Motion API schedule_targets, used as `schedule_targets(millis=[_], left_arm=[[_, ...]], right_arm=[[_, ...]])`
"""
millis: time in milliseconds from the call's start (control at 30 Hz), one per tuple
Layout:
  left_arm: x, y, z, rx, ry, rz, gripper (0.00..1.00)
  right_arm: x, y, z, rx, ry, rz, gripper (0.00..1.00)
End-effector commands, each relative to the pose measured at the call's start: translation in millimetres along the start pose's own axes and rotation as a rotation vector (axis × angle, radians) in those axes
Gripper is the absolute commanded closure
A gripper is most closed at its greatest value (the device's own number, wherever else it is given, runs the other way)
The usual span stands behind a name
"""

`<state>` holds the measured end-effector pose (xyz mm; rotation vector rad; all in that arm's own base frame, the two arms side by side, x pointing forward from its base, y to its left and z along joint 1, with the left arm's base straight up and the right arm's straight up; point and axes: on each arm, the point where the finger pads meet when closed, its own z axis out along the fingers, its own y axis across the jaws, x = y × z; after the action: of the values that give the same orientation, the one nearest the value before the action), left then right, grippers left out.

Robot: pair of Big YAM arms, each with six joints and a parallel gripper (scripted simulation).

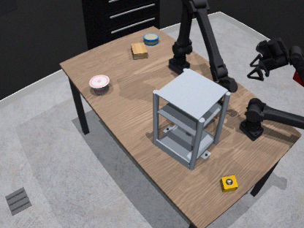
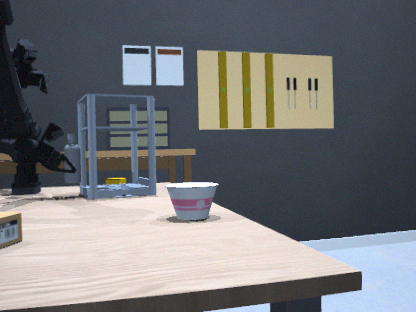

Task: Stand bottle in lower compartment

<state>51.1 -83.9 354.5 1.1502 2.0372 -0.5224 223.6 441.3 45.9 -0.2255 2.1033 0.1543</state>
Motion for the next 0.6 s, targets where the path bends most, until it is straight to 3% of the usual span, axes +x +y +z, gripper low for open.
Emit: schedule_targets(millis=[0,300,567], left_arm=[[-20,3,-19,-0.013,-0.065,-0.031,0.00],[-26,32,-22,-0.177,-0.106,-0.170,0.00],[-31,45,-22,-0.252,-0.120,-0.226,0.00]], right_arm=[[-30,24,7,-0.024,-0.041,0.044,0.49],[-41,21,25,-0.022,-0.043,0.032,0.49],[-49,19,40,-0.020,-0.045,0.027,0.49]])
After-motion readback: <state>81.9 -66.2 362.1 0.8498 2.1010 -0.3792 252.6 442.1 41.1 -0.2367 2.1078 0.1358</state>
